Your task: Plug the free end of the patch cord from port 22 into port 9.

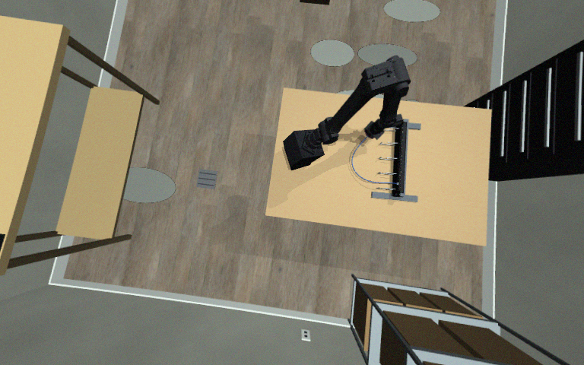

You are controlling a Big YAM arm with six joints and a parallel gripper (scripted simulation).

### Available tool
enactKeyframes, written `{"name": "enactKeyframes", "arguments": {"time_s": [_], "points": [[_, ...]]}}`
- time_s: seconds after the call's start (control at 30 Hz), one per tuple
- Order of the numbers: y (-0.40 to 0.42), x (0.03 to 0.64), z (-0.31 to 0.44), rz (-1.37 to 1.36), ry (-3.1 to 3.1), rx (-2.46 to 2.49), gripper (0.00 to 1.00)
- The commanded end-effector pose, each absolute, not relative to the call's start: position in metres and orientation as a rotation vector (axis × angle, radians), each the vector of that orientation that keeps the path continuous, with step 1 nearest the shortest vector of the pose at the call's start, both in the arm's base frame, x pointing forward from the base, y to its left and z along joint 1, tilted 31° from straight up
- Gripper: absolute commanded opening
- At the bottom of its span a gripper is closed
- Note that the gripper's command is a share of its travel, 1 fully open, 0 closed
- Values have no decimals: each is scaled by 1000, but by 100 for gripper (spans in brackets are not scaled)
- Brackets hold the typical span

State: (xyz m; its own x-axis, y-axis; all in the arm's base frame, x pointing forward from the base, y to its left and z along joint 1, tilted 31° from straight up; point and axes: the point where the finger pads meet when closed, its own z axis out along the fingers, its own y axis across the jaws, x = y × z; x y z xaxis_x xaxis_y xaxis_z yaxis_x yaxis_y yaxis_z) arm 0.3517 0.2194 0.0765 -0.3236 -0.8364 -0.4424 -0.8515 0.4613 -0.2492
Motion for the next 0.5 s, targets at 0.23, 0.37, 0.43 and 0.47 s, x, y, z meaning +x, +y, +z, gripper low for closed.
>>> {"name": "enactKeyframes", "arguments": {"time_s": [0.23, 0.37, 0.43, 0.47], "points": [[210, 391, 109, 128, 2346, -1085, 0], [203, 404, 116, 166, 2408, -961, 0], [199, 410, 119, 184, 2435, -900, 0], [197, 413, 121, 193, 2447, -869, 0]]}}
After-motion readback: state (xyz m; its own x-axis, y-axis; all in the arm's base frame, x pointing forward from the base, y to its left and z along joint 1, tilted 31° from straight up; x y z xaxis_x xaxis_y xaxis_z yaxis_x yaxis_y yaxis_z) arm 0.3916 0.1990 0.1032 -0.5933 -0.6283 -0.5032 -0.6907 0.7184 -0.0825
